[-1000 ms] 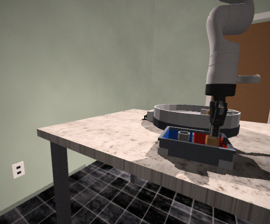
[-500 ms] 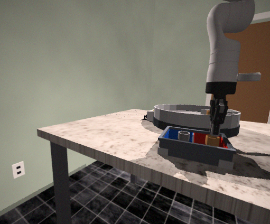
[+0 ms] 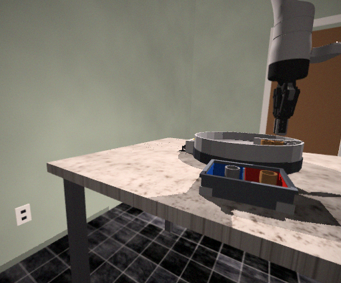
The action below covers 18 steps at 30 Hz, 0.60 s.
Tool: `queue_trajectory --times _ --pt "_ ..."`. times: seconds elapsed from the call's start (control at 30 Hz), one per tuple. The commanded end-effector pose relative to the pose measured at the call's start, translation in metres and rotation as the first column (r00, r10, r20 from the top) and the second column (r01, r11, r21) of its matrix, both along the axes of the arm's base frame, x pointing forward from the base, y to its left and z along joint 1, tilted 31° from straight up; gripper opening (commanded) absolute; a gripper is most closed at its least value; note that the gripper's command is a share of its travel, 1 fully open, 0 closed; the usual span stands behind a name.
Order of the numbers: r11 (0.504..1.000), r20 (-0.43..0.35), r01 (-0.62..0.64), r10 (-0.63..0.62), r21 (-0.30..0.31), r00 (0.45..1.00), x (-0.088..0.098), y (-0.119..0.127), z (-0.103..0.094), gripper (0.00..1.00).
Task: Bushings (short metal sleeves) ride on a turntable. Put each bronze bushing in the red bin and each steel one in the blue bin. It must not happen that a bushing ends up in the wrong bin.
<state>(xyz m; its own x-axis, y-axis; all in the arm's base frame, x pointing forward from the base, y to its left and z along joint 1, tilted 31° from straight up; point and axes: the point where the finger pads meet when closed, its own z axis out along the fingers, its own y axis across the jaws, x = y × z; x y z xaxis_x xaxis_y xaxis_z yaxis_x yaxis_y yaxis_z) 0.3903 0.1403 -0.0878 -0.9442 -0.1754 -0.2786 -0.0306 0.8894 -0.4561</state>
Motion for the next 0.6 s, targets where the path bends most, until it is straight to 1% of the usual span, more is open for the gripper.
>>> queue_trajectory --times 0.0,0.57 --pt "0.999 0.015 -0.002 0.001 0.037 1.0 0.0028 0.0183 0.0192 0.19" --pt "0.999 0.013 -0.002 0.002 0.033 1.0 0.0021 0.0171 0.0179 0.19"
